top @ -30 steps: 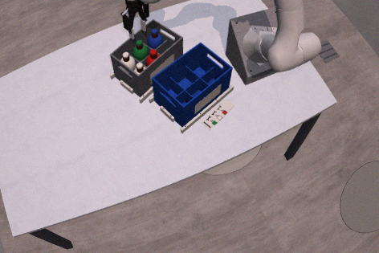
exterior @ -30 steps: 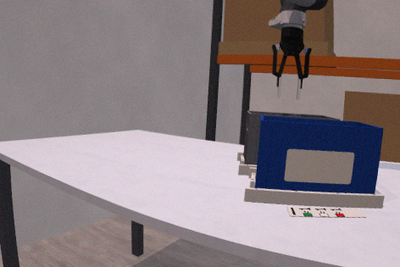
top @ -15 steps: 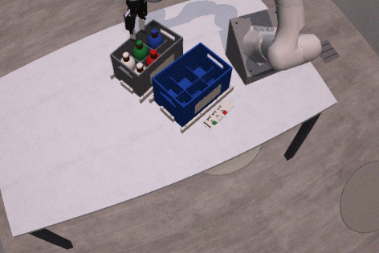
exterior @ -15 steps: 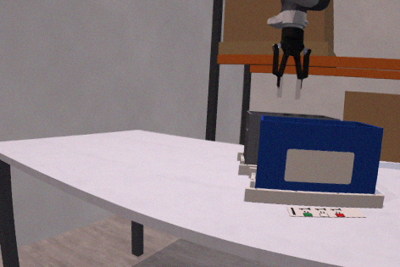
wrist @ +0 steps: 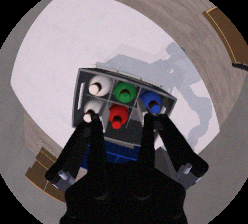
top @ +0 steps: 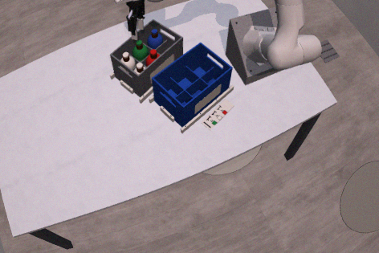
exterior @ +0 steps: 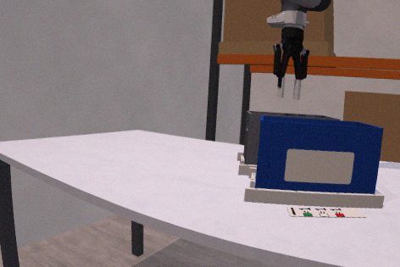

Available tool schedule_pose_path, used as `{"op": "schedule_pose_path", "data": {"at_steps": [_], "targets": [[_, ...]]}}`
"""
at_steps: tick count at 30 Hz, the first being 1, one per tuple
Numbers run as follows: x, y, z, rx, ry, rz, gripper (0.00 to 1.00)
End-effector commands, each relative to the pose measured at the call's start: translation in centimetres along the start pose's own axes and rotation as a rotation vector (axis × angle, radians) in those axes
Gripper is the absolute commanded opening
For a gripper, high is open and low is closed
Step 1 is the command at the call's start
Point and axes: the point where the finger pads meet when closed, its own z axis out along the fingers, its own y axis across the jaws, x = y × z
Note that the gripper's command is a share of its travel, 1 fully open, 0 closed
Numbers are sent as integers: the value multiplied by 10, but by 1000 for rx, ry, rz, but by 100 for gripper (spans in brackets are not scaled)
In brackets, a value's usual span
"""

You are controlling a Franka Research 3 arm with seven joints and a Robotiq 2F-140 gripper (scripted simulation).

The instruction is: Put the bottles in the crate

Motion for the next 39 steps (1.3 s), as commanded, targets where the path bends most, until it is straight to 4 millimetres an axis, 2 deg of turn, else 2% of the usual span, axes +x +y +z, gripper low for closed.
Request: {"op": "schedule_pose_path", "data": {"at_steps": [1, 14, 39], "targets": [[-1, 2, 0, -8, -8, -157, 38], [-1, 2, 12, -20, -20, -376, 38], [-2, 3, 40, -21, -20, -380, 38]]}}
